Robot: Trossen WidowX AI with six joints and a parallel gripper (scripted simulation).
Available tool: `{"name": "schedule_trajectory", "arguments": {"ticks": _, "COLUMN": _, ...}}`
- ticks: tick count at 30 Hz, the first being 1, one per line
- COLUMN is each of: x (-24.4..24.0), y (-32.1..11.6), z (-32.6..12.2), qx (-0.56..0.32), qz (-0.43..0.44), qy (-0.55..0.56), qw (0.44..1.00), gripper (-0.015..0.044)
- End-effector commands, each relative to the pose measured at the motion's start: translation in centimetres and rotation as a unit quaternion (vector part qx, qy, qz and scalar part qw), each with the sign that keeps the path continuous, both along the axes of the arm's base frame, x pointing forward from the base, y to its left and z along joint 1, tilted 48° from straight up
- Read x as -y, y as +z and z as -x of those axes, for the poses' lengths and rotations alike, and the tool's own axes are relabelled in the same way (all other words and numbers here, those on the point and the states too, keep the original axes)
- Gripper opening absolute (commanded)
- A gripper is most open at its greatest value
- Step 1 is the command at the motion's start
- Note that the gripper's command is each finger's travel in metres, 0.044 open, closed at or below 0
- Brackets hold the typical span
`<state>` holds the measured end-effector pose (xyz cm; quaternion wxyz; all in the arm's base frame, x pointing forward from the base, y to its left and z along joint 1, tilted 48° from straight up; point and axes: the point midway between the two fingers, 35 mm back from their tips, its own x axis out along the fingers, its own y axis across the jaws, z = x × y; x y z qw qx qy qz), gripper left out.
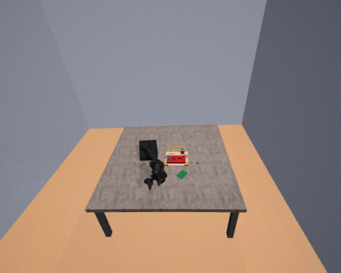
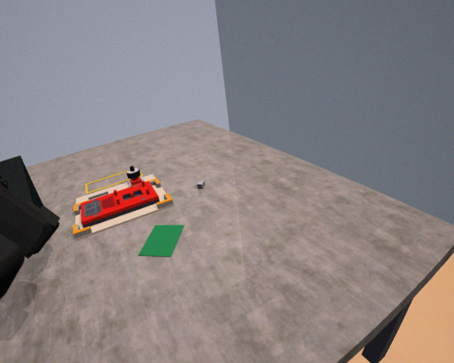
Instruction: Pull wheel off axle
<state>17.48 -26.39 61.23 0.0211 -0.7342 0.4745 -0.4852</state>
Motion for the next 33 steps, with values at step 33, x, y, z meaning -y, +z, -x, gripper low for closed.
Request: {"name": "schedule_trajectory", "arguments": {"ticks": 33, "x": -33.3, "y": 9.2, "z": 23.0, "qx": 0.158, "qz": 0.503, "qy": -0.159, "qw": 0.835, "gripper": 0.03}}
